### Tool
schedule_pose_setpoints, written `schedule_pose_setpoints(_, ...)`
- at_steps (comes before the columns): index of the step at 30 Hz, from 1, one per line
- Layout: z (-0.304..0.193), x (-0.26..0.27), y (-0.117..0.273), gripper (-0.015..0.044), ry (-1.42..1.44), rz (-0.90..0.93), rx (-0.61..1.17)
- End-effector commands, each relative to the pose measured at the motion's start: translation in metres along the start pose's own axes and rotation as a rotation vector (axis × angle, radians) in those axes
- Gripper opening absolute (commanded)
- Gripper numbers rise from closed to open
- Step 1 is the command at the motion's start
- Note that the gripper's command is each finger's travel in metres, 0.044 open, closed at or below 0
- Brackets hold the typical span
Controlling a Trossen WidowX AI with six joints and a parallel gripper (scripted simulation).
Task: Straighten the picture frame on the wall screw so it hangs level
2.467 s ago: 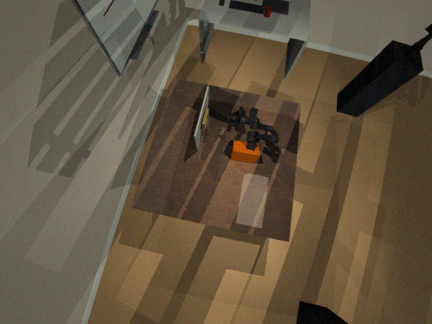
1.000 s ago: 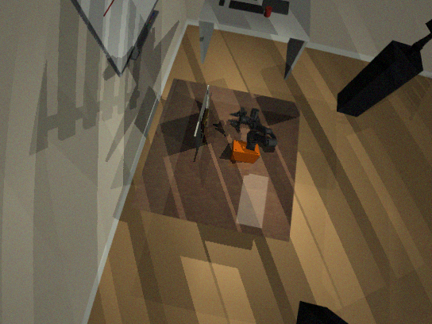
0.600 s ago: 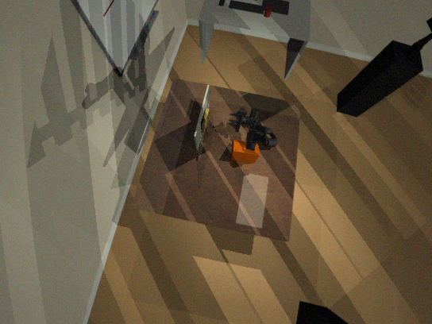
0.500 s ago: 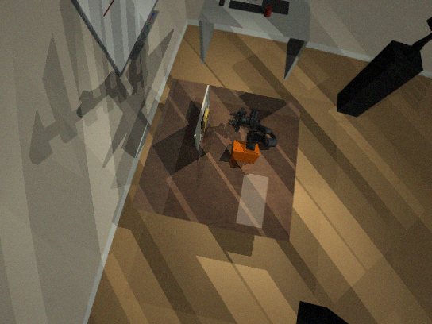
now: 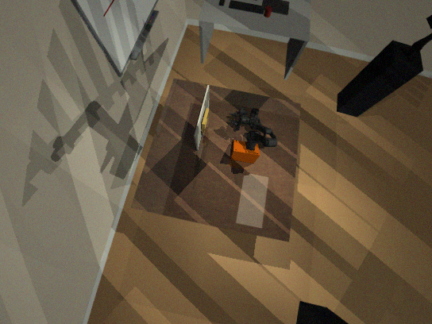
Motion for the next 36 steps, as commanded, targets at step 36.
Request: schedule_pose_setpoints(36,0.004,-0.039,-0.069,0.026,0.292,0.004,0.001)
Point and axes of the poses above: the point midway between the two fingers, 35 mm back from their tips, its own y axis back along the fingers, its own x axis across the jaws, z = x × y, the point moved 6 cm from there along y, back along the fingers, and after that the axes turned 4 degrees about -y, right-handed, at the moved point
